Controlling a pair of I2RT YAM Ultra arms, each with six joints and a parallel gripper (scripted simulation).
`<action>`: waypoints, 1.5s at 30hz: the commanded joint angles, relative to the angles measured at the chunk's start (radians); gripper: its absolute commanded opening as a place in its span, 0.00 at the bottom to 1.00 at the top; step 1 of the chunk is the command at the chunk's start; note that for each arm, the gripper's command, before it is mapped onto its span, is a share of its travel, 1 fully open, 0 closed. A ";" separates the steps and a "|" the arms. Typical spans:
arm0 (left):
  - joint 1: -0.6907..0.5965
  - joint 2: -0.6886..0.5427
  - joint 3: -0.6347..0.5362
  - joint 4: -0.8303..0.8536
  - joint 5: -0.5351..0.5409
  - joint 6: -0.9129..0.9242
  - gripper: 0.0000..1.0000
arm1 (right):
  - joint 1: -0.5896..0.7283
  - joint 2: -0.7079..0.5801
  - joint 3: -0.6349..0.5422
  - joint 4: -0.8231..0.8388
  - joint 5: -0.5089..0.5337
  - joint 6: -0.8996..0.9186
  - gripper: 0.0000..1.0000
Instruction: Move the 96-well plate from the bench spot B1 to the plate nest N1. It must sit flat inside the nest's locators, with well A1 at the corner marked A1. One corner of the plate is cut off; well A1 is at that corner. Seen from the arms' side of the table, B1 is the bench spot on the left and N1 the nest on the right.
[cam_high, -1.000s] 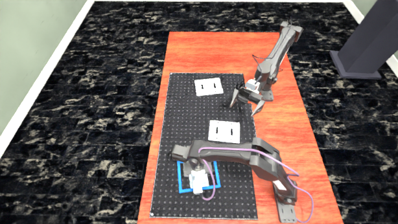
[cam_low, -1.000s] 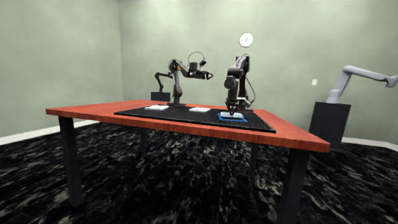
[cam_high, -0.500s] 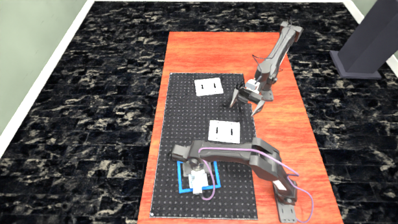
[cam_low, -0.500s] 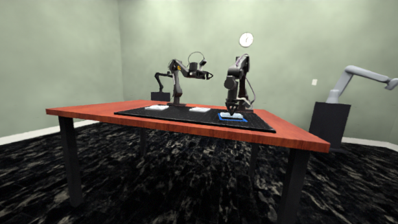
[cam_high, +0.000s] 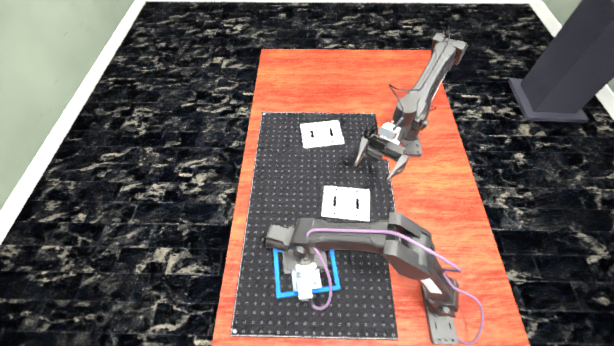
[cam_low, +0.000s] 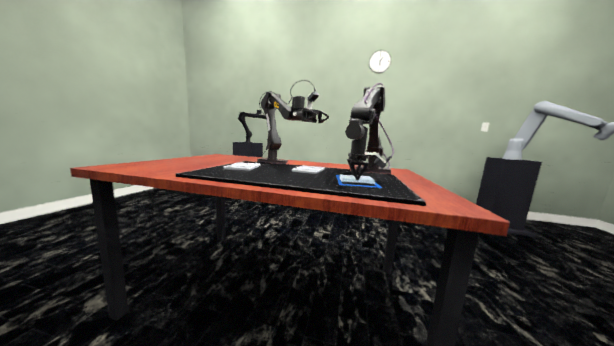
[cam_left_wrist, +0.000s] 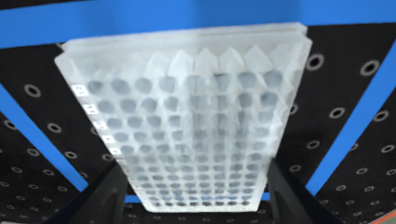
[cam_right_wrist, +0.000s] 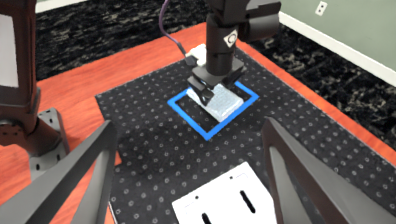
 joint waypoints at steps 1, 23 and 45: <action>-0.012 -0.014 -0.014 0.019 -0.013 -0.007 0.78 | 0.002 -0.017 0.008 0.023 0.013 -0.005 1.00; -0.014 -0.092 0.034 -0.054 -0.013 -0.009 1.00 | 0.002 -0.017 0.008 0.023 0.013 -0.005 1.00; 0.001 -0.058 0.337 -0.370 -0.011 0.034 1.00 | 0.002 -0.017 0.008 0.023 0.013 -0.005 1.00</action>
